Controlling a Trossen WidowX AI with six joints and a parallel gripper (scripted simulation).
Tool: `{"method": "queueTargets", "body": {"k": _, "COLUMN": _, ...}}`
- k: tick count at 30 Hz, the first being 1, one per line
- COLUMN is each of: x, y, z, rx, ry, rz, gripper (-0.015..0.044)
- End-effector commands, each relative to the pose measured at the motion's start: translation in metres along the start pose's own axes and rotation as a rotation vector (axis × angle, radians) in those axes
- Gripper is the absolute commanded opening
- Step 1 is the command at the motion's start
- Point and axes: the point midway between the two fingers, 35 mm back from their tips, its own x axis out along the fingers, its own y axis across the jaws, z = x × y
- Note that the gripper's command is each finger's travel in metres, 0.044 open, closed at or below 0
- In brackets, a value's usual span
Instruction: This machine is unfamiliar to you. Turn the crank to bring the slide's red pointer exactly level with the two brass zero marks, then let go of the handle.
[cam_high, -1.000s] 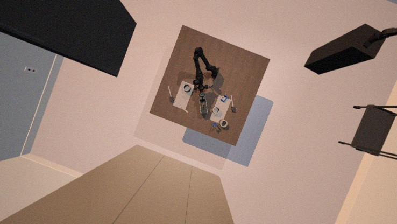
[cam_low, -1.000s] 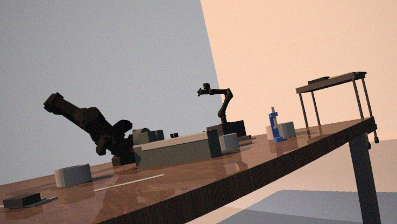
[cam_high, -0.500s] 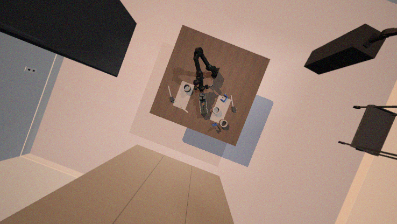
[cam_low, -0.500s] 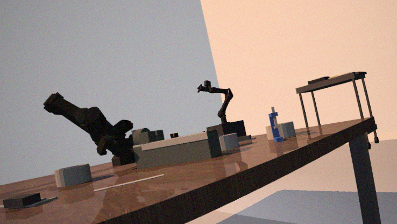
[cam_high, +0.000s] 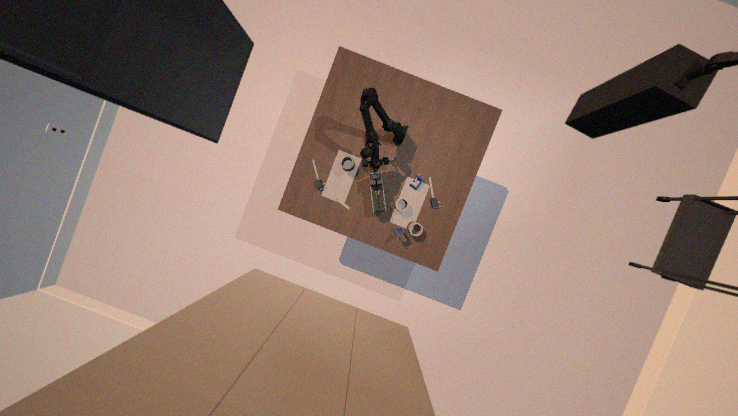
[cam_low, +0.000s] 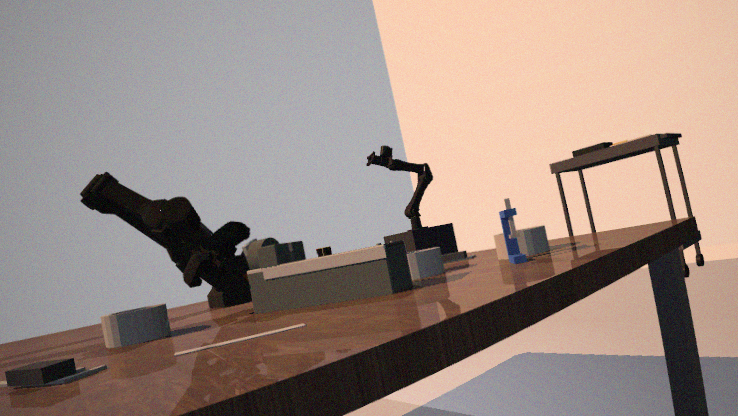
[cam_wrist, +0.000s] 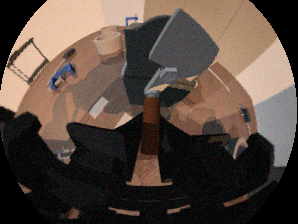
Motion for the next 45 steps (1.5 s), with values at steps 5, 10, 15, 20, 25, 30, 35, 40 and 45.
{"method": "queueTargets", "body": {"k": 5, "x": -0.004, "y": 0.012, "z": 0.004, "rx": -0.01, "ry": -0.005, "rz": 0.019, "gripper": 0.0}}
{"method": "queueTargets", "body": {"k": 10, "x": -0.008, "y": 0.016, "z": 0.007, "rx": -0.009, "ry": -0.005, "rz": 0.019, "gripper": 0.0}}
{"method": "queueTargets", "body": {"k": 15, "x": -0.013, "y": 0.02, "z": 0.012, "rx": -0.009, "ry": -0.005, "rz": 0.02, "gripper": 0.0}}
{"method": "queueTargets", "body": {"k": 20, "x": -0.018, "y": 0.022, "z": 0.018, "rx": -0.009, "ry": -0.005, "rz": 0.02, "gripper": 0.0}}
{"method": "queueTargets", "body": {"k": 25, "x": -0.024, "y": 0.022, "z": 0.024, "rx": -0.008, "ry": -0.006, "rz": 0.02, "gripper": 0.0}}
{"method": "queueTargets", "body": {"k": 30, "x": -0.03, "y": 0.019, "z": 0.029, "rx": -0.008, "ry": -0.006, "rz": 0.021, "gripper": 0.0}}
{"method": "queueTargets", "body": {"k": 35, "x": -0.034, "y": 0.016, "z": 0.033, "rx": -0.008, "ry": -0.006, "rz": 0.021, "gripper": 0.0}}
{"method": "queueTargets", "body": {"k": 40, "x": -0.037, "y": 0.012, "z": 0.036, "rx": -0.008, "ry": -0.006, "rz": 0.021, "gripper": 0.0}}
{"method": "queueTargets", "body": {"k": 45, "x": -0.039, "y": 0.008, "z": 0.039, "rx": -0.008, "ry": -0.006, "rz": 0.02, "gripper": 0.0}}
